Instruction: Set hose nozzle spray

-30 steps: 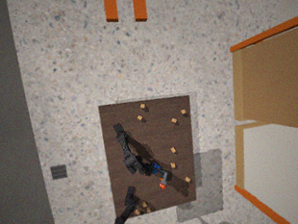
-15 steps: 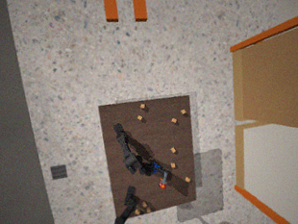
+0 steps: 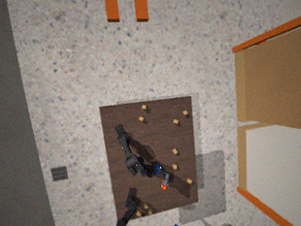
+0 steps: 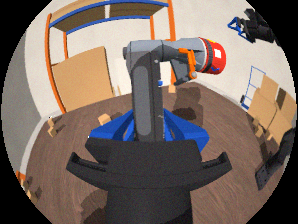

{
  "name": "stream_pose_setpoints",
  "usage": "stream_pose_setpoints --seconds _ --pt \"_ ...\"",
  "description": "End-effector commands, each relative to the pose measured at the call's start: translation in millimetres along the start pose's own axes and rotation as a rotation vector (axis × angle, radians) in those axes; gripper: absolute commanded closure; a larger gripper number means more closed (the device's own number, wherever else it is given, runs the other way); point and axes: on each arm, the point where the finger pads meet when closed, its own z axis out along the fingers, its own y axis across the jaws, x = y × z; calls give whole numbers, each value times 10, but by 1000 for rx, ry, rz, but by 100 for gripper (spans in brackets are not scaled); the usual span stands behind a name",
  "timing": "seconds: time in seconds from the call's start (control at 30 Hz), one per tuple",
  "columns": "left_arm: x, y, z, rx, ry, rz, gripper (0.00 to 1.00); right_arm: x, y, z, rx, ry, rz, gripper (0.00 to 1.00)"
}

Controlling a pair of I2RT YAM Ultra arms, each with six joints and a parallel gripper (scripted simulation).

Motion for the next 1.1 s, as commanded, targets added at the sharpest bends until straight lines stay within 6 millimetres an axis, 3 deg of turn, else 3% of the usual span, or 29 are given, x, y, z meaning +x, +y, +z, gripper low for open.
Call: stream_pose_setpoints --seconds 0.0,0.17,0.27,0.47,0.73,0.8,1.07 --pt "-436 32 57 -19 -107 -114 64 11 316 65 -163 -39 95 13" --pt "-436 32 57 -19 -107 -114 64 145 631 80 -329 -33 196 13" --pt "-436 32 57 -19 -107 -114 64 146 680 78 -359 -34 213 13" --pt "-436 32 57 -19 -107 -114 64 460 1049 24 -551 38 329 13" --pt "-436 32 57 -19 -107 -114 64 811 1472 -194 -794 156 466 13" --pt "-436 32 57 -19 -107 -114 64 811 1472 -194 -794 156 466 13" --pt "-436 32 57 -19 -107 -114 64 1176 1809 -540 -1015 320 583 13"
